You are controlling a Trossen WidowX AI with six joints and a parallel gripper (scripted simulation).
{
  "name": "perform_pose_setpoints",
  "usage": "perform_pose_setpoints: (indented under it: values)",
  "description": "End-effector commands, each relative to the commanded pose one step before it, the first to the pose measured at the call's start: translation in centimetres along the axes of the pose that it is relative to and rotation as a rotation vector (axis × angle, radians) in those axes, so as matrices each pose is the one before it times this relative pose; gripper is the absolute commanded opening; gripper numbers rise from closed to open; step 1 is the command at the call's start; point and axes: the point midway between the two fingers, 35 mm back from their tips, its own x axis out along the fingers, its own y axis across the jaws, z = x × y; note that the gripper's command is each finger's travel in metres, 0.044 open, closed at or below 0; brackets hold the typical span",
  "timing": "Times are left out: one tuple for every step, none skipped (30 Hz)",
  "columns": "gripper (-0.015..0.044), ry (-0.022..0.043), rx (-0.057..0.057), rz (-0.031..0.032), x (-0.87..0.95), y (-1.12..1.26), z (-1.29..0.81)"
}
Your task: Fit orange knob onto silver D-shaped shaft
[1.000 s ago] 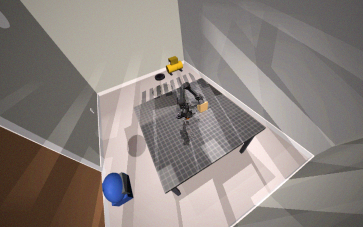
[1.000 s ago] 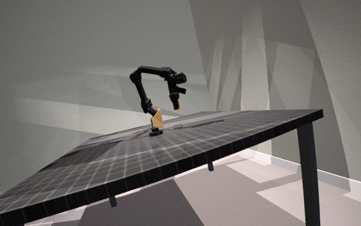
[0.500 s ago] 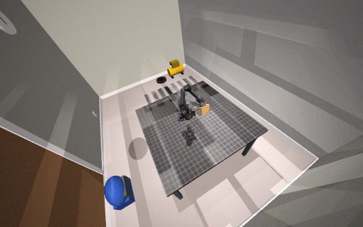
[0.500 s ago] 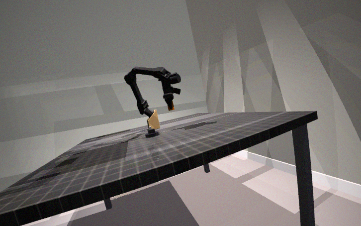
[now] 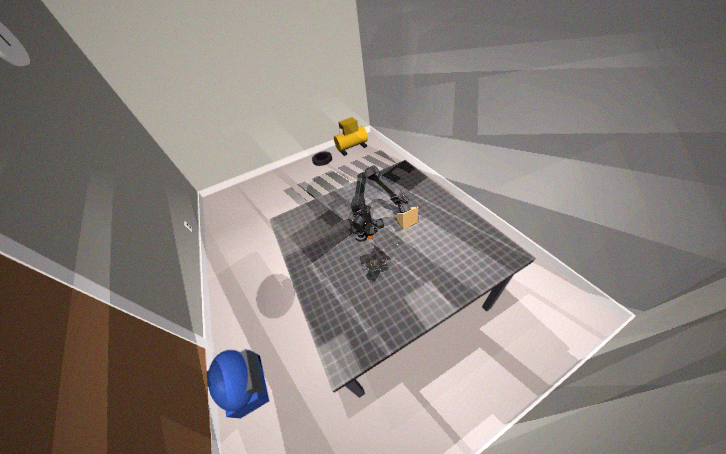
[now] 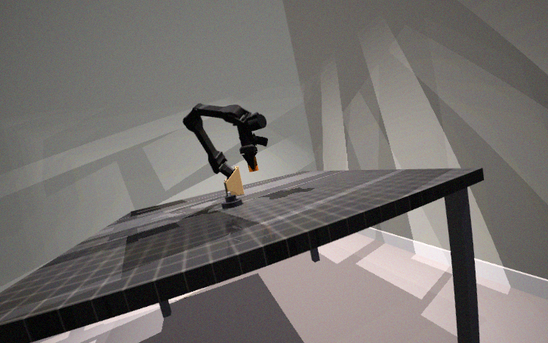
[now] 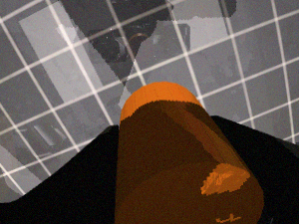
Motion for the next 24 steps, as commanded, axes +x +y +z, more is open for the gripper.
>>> perform_pose_setpoints:
  values:
    - [0.0000, -0.00532, -0.0049, -0.01007, 0.083, -0.806, -0.982]
    - [0.0000, -0.00012, -0.0004, -0.00013, 0.081, -0.169, -0.262]
    - [0.0000, -0.00006, -0.0004, -0.00014, 0.082, -0.166, -0.264]
    - [0.0000, -0.00001, -0.0003, -0.00015, 0.083, -0.163, -0.266]
    - [0.0000, 0.00005, -0.0003, -0.00016, 0.083, -0.160, -0.268]
    - [0.0000, 0.00011, -0.0003, -0.00017, 0.084, -0.157, -0.270]
    - [0.0000, 0.00016, -0.0003, -0.00018, 0.084, -0.154, -0.272]
    - [0.0000, 0.00022, -0.0003, -0.00018, 0.085, -0.151, -0.274]
    - [0.0000, 0.00028, -0.0003, -0.00019, 0.085, -0.148, -0.275]
    - [0.0000, 0.00034, -0.0003, -0.00020, 0.086, -0.145, -0.277]
    - [0.0000, 0.00039, -0.0003, -0.00020, 0.087, -0.142, -0.279]
    - [0.0000, 0.00045, -0.0003, -0.00020, 0.087, -0.139, -0.280]
    - [0.0000, 0.00051, -0.0002, -0.00020, 0.088, -0.136, -0.282]
    - [0.0000, 0.00057, -0.0002, -0.00021, 0.088, -0.133, -0.283]
    - [0.0000, 0.00063, -0.0002, -0.00021, 0.089, -0.130, -0.285]
    - [0.0000, 0.00069, -0.0002, -0.00020, 0.089, -0.127, -0.286]
    - [0.0000, 0.00074, -0.0002, -0.00020, 0.090, -0.123, -0.288]
    - [0.0000, 0.00080, -0.0002, -0.00020, 0.090, -0.120, -0.289]
    - [0.0000, 0.00086, -0.0002, -0.00020, 0.091, -0.117, -0.291]
    - [0.0000, 0.00092, -0.0002, -0.00019, 0.091, -0.114, -0.292]
    - [0.0000, 0.00098, -0.0002, -0.00018, 0.092, -0.111, -0.293]
    - [0.0000, 0.00103, -0.0002, -0.00018, 0.092, -0.107, -0.294]
    - [0.0000, 0.00109, -0.0002, -0.00017, 0.093, -0.104, -0.296]
    - [0.0000, 0.00115, -0.0002, -0.00016, 0.094, -0.101, -0.298]
